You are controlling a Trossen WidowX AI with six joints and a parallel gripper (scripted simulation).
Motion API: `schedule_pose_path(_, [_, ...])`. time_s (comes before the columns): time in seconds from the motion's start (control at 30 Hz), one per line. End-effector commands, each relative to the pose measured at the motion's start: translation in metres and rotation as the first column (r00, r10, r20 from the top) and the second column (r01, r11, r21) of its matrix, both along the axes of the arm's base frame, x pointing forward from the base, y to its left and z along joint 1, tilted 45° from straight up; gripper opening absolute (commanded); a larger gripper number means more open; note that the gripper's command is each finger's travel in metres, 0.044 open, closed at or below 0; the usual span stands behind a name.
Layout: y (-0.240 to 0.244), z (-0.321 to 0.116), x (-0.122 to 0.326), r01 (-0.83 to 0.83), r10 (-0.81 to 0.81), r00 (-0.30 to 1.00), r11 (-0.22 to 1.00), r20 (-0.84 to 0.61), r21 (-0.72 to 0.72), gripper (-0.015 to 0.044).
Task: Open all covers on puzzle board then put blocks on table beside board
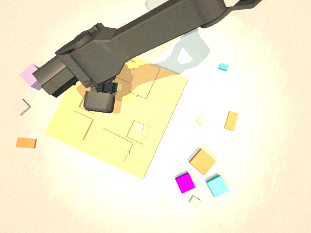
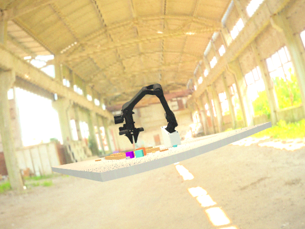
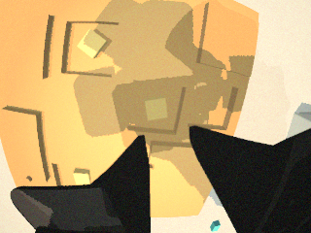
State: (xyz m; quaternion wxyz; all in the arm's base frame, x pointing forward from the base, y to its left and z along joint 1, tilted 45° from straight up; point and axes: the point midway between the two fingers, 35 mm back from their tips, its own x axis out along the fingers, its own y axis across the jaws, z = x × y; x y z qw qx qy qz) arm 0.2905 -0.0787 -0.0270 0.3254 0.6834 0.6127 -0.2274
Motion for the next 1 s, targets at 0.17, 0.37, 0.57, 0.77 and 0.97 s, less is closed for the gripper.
schedule_pose_path(0.17, [0.0006,-0.001,0.0005,-0.083,0.084,0.993,0.996,0.077,-0.023,0.0144])
schedule_pose_path(0.37, [0.002,-0.0024,0.001,-0.148,0.153,0.978,0.988,0.14,-0.044,0.0144])
schedule_pose_path(0.57, [0.0034,-0.0039,0.0014,-0.211,0.221,0.954,0.975,0.201,-0.069,0.0144])
schedule_pose_path(0.77, [0.0047,-0.0053,0.0018,-0.271,0.287,0.922,0.958,0.259,-0.098,0.0144])
schedule_pose_path(0.97, [0.0061,-0.0067,0.0022,-0.328,0.353,0.882,0.936,0.314,-0.131,0.0144])
